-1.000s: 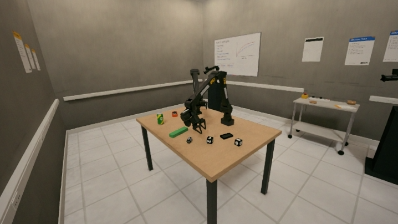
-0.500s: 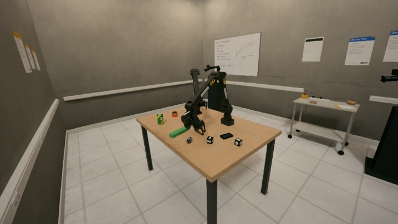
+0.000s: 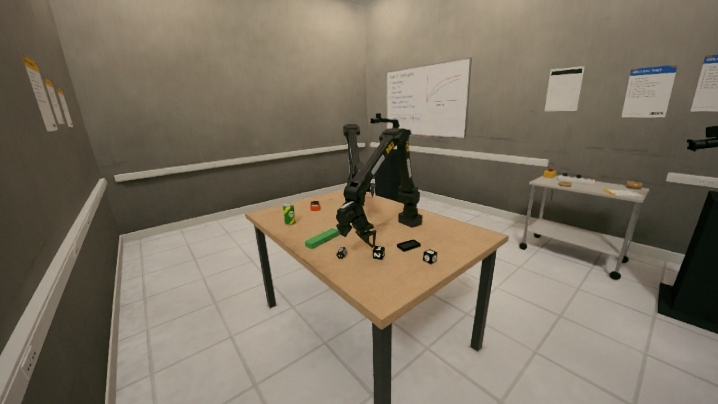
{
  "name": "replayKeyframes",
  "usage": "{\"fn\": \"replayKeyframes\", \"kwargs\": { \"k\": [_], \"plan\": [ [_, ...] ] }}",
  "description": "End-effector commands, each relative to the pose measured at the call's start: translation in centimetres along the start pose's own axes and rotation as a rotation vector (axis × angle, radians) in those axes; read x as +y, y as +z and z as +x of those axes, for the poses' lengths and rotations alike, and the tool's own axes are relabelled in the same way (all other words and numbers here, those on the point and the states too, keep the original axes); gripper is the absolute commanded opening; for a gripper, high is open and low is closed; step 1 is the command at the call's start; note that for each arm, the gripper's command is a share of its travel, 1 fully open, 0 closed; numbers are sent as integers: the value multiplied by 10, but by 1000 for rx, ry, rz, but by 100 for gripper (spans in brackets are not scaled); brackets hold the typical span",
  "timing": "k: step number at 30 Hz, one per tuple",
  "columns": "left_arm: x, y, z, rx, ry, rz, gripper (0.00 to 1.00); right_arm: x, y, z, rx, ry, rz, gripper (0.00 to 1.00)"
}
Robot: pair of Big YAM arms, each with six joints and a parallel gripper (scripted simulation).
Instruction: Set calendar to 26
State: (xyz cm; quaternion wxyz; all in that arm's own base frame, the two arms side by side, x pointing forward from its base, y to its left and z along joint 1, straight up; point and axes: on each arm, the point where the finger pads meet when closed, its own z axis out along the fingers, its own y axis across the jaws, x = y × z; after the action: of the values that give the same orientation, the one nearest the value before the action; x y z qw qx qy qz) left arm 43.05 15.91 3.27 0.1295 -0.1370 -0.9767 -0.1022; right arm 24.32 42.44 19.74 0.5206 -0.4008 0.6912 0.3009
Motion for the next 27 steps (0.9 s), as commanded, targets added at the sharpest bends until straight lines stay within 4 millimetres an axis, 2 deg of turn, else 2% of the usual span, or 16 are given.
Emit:
{"fn": "replayKeyframes", "kwargs": {
  "k": [1, 4, 5, 7, 12, 13, 14, 19, 22, 25, 27],
  "plan": [
    [25, -23, -10, -90, -262, -12, 69, 1, 1, -5, -7, 0, -3, 100],
    [27, -22, -10, -100, -306, 0, 69, 1, 1, -5, -7, 0, -3, 100],
    [24, -16, -12, -93, -341, 14, 69, 1, 1, -5, -7, 0, -3, 100],
    [33, -18, -8, -120, -476, 50, 69, 1, 1, -5, -7, 0, -3, 100],
    [44, -20, -3, -150, -690, 118, 69, 1, 1, -5, -7, 0, -3, 100],
    [38, -9, 3, -125, -727, 140, 69, 1, 1, -5, -7, 0, -3, 100],
    [40, -7, 4, -123, -770, 155, 69, 1, 1, -5, -7, 0, -3, 100],
    [50, -11, 12, -137, -996, 223, 69, 1, 1, -5, -7, 0, -3, 100],
    [49, -11, 11, -136, -1038, 235, 69, 1, 1, -5, -7, 0, -3, 100],
    [58, -9, 19, -129, -1221, 304, 69, 1, 1, -5, -7, 0, -3, 100],
    [53, -1, 26, -100, -1300, 343, 69, 1, 1, -5, -7, 0, -3, 100]
  ]
}}
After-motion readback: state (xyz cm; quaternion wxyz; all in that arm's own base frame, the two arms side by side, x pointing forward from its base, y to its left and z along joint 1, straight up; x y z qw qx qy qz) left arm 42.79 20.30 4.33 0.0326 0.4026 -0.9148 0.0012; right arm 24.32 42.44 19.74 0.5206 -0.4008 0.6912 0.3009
